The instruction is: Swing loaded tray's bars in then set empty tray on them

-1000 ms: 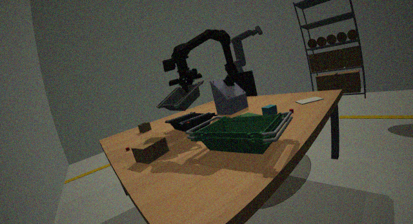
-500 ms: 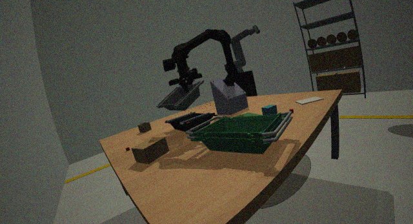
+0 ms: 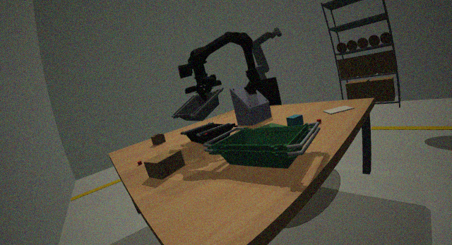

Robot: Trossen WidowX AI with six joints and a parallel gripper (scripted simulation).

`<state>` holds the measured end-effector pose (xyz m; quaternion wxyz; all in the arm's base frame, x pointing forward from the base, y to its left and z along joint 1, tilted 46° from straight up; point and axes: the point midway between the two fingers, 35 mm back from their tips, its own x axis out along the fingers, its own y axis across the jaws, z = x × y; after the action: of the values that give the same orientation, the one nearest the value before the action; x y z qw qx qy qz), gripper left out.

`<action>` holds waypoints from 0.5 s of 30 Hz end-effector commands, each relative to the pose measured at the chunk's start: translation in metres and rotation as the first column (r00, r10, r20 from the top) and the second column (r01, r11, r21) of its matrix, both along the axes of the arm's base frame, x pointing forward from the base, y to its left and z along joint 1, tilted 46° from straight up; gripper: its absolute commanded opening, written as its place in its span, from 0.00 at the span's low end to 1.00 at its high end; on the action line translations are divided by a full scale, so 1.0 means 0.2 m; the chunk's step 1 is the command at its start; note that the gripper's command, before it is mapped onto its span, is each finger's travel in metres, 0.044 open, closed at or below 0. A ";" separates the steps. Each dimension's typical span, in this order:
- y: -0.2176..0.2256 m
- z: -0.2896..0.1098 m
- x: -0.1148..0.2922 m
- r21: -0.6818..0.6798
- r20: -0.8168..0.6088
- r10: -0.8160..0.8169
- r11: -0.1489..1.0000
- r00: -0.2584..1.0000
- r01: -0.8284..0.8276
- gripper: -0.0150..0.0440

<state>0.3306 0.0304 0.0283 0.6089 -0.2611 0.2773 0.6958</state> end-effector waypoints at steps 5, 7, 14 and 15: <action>-0.02 0.01 0.01 0.006 0.015 -0.013 1.000 1.000 0.013 0.25; -0.02 0.01 0.01 0.006 0.015 -0.013 1.000 1.000 0.013 0.25; 0.02 -0.02 0.01 0.005 0.015 -0.013 1.000 1.000 0.013 0.25; 0.02 -0.03 0.01 0.005 0.015 -0.013 1.000 1.000 0.013 0.25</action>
<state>0.3298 0.0347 0.0252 0.6077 -0.2648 0.2738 0.6968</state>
